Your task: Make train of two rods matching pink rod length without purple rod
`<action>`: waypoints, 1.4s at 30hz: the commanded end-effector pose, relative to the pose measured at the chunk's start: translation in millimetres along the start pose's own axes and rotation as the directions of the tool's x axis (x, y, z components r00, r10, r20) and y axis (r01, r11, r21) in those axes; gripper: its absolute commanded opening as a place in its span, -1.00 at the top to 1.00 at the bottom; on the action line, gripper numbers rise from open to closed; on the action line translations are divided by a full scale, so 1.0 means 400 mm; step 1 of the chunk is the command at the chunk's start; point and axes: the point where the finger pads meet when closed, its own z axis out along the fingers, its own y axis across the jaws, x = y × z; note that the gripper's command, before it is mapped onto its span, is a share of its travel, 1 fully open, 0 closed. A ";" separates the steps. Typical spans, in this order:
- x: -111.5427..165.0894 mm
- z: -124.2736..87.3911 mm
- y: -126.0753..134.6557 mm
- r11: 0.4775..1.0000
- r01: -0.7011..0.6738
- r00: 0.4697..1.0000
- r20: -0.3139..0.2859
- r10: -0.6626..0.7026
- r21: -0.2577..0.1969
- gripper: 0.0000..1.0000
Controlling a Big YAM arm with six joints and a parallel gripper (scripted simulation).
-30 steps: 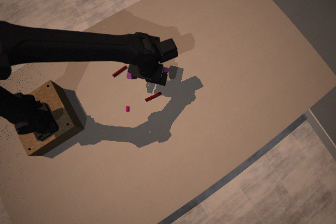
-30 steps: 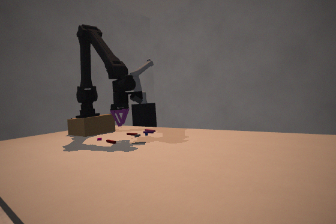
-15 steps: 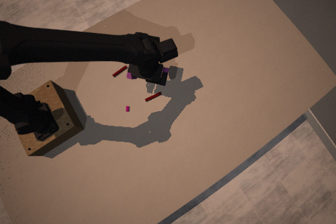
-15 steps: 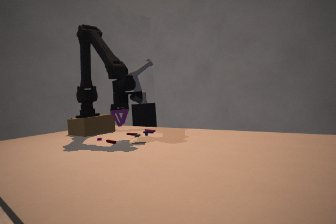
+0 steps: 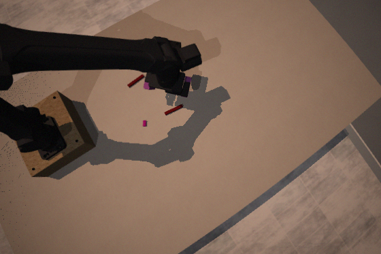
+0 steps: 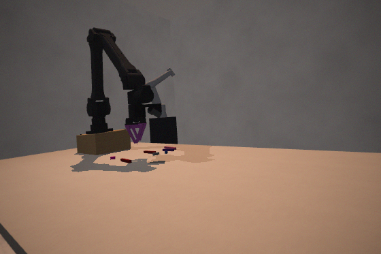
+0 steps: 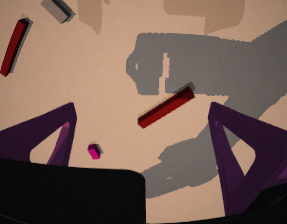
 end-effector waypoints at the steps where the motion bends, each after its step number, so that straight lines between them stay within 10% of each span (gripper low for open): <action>1: -0.016 -0.016 -0.016 1.000 0.013 1.000 0.016 -0.013 0.017 -1.00; 25: -0.016 -0.016 -0.016 1.000 0.013 1.000 0.016 -0.013 0.017 -1.00; 39: 0.293 -0.014 0.144 0.976 0.215 0.976 0.014 -0.215 0.034 -1.00; 40: 0.293 -0.014 0.144 0.976 0.215 0.976 0.014 -0.215 0.034 0.51; 42: 0.253 -0.033 0.104 0.970 0.235 0.971 0.021 -0.237 0.064 0.51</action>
